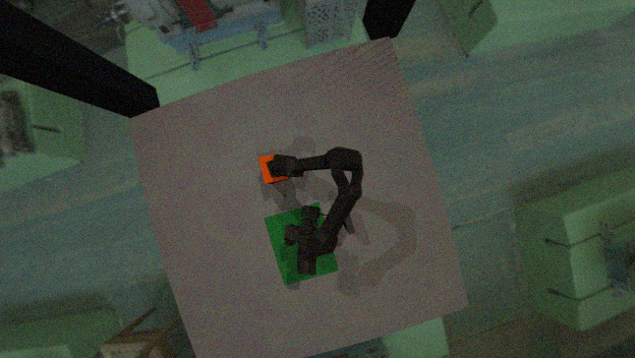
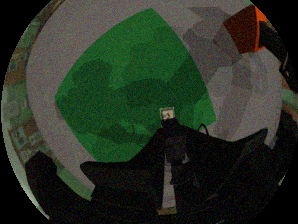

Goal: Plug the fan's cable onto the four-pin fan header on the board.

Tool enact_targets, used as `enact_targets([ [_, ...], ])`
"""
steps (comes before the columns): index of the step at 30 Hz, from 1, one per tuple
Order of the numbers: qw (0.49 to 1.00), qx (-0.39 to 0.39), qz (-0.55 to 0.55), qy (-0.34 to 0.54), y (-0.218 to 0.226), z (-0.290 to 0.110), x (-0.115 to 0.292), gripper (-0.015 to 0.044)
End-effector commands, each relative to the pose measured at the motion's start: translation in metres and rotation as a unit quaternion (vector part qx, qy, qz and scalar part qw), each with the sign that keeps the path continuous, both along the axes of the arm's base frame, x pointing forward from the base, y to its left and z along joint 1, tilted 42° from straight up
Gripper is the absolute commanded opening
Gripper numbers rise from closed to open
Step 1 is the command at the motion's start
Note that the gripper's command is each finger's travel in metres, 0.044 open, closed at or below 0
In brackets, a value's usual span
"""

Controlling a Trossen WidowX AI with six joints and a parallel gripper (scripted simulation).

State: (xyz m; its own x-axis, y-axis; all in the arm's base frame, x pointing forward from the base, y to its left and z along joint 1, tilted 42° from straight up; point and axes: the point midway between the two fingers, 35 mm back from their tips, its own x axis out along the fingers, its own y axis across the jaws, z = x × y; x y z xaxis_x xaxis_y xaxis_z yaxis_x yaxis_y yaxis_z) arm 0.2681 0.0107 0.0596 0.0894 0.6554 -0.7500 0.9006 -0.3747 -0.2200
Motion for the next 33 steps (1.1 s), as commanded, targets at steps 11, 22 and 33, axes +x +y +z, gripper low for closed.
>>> enact_targets([
  [11, 1.0, 0.005, -0.002, 0.009, 0.0076, -0.0064, -0.0025, 0.0],
  [22, 1.0, 0.005, -0.002, 0.009, 0.0082, -0.0057, -0.0007, 0.0],
  [33, 1.0, 0.005, -0.001, 0.008, 0.008, -0.0062, -0.0005, 0.0],
])
